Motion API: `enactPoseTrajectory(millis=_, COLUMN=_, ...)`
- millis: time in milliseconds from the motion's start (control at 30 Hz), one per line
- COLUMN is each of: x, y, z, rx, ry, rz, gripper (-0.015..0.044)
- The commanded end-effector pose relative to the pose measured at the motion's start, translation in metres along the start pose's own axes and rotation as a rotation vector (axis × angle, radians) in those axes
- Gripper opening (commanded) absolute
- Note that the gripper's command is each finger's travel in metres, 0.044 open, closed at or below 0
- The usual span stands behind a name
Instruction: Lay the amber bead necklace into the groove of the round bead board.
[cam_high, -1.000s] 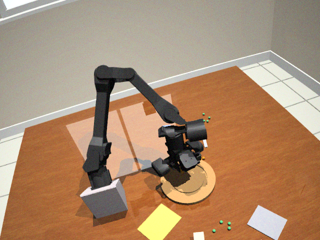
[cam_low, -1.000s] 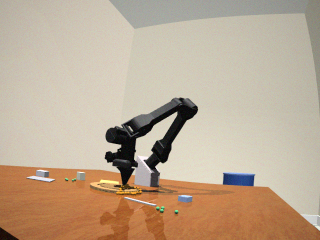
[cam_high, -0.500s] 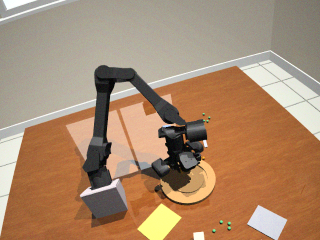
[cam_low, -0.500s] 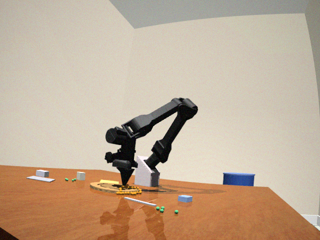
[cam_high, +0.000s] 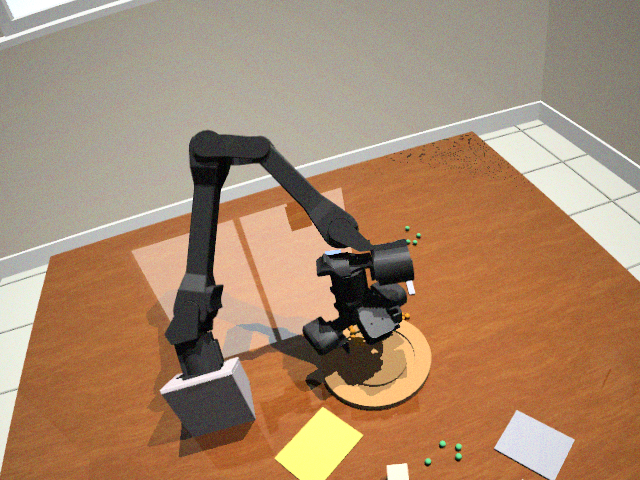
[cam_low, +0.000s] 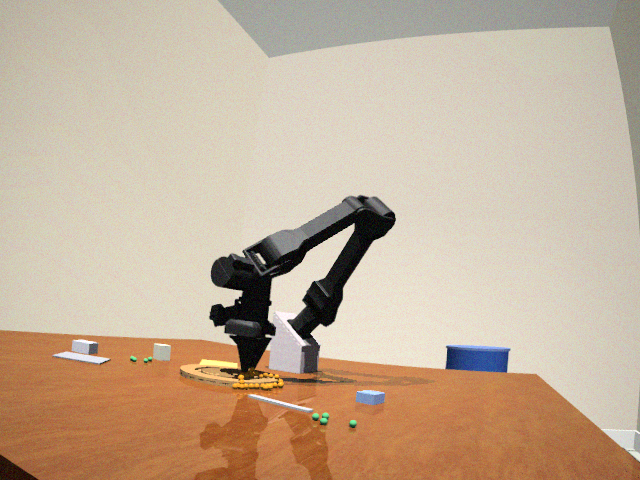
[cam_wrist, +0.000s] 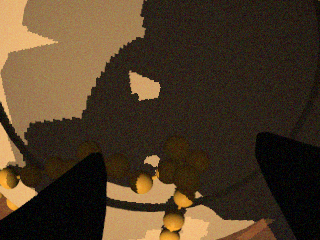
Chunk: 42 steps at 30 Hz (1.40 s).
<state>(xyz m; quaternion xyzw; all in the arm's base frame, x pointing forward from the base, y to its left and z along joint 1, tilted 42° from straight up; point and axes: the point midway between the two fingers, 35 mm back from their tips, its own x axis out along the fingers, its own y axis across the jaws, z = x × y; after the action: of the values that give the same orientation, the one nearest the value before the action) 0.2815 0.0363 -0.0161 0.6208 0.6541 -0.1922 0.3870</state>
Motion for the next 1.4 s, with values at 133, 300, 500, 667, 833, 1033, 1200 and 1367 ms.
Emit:
enactPoseTrajectory(millis=133, x=-0.016, y=-0.001, z=-0.001, rx=0.001, ry=0.005, rz=-0.007, gripper=0.044)
enactPoseTrajectory(millis=300, x=-0.016, y=-0.002, z=-0.001, rx=0.004, ry=0.007, rz=-0.007, gripper=0.044)
enactPoseTrajectory(millis=500, x=-0.02, y=-0.002, z=-0.001, rx=0.002, ry=0.006, rz=-0.009, gripper=0.044)
enactPoseTrajectory(millis=667, x=-0.02, y=-0.002, z=-0.001, rx=0.002, ry=0.006, rz=-0.009, gripper=0.044)
enactPoseTrajectory(millis=833, x=-0.02, y=-0.002, z=-0.001, rx=0.002, ry=0.006, rz=-0.009, gripper=0.044)
enactPoseTrajectory(millis=1033, x=-0.02, y=-0.001, z=-0.001, rx=-0.016, ry=0.007, rz=-0.009, gripper=0.0414)
enactPoseTrajectory(millis=1200, x=-0.024, y=0.021, z=-0.001, rx=-0.471, ry=0.008, rz=-0.007, gripper=0.0282)
enactPoseTrajectory(millis=1367, x=-0.028, y=0.046, z=-0.003, rx=-0.998, ry=0.009, rz=-0.004, gripper=0.0151)
